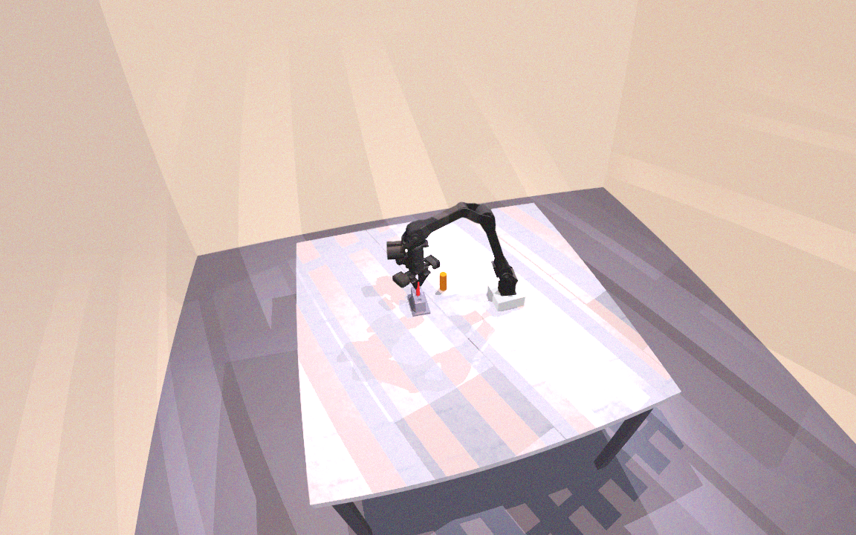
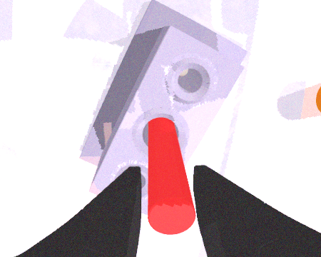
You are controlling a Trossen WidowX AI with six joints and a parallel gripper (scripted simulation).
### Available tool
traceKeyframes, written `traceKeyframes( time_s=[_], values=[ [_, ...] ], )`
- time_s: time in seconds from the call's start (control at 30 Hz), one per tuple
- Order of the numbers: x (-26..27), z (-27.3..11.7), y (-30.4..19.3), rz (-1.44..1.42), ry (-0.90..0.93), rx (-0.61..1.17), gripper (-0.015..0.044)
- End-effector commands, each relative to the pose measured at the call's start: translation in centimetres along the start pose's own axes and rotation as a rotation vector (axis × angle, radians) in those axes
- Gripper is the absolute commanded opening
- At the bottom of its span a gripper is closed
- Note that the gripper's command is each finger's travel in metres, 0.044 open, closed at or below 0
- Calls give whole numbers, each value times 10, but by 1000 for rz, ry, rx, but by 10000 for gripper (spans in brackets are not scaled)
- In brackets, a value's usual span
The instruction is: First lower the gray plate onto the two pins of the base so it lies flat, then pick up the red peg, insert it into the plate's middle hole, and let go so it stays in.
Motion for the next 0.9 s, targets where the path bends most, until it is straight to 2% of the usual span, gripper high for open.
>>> traceKeyframes(
  time_s=[0.0,0.87],
  values=[
    [0,0,0,0,0,0,150],
    [0,-13,1,-5,1,1,150]
  ],
)
Point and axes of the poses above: the point midway between the two fingers, 35 mm back from their tips, its own z axis out along the fingers, its own x axis across the jaws, y = z × x, the point moved 10 cm from there along -z, back along the fingers, and after that the axes turned 11 degrees about z, right-handed, at the moved point
